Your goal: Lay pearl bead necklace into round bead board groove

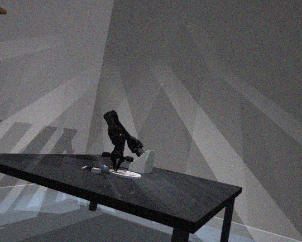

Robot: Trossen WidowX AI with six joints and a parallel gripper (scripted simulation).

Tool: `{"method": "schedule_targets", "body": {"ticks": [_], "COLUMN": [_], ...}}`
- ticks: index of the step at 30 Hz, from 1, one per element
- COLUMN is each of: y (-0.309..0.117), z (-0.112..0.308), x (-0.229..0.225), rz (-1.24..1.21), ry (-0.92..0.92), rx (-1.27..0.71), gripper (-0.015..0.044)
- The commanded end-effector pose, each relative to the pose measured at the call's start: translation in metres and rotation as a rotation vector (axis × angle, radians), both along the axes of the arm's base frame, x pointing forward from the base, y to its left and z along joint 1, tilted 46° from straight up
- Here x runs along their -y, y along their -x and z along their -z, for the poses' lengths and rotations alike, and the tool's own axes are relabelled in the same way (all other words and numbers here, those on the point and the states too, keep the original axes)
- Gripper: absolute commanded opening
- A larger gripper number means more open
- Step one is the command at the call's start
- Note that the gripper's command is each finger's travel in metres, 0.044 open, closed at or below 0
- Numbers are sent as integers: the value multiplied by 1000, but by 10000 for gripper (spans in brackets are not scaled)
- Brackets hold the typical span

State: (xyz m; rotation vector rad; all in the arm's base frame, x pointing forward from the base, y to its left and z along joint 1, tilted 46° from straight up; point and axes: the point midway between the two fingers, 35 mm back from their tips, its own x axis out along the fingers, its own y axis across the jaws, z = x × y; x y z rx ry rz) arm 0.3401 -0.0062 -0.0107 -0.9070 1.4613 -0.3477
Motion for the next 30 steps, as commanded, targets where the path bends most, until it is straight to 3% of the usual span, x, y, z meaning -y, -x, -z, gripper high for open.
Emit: {"method": "schedule_targets", "body": {"ticks": [1,18,30], "y": [1,2,2], "z": [2,-1,-3], "x": [4,0,-2], "rz": [1,-1,1], "ry": [8,3,7], "rx": [-7,-8,-7], "gripper": [0,440,440]}}
